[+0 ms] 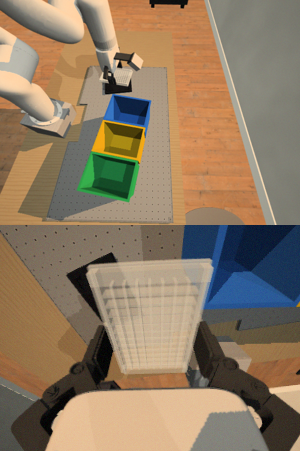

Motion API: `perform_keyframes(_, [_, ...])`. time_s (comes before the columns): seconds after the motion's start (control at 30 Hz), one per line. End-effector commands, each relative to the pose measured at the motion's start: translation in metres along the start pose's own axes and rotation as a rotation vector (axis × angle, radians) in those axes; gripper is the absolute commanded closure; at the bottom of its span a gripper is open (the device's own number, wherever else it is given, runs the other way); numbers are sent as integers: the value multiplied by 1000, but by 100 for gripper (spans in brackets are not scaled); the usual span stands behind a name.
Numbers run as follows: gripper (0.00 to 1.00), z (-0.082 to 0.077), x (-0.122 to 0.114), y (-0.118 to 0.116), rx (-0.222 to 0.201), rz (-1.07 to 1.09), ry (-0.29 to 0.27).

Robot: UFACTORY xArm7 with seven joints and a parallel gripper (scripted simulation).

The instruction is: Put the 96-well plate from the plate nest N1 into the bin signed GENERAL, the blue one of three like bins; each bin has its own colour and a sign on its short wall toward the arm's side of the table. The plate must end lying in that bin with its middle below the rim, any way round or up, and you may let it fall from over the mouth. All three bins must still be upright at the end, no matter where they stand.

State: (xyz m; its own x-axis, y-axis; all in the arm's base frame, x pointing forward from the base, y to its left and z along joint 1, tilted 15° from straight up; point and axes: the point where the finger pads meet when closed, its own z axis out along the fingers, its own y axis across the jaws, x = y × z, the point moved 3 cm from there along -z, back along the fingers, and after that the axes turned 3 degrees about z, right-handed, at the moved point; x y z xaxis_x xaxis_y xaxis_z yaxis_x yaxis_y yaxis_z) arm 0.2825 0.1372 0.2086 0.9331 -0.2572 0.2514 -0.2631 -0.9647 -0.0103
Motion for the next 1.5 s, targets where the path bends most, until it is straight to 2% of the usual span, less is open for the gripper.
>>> perform_keyframes(0.0, [100,-1,9,10,3,-2,3])
perform_keyframes(1.47, [100,4,86,120,2,-2,3])
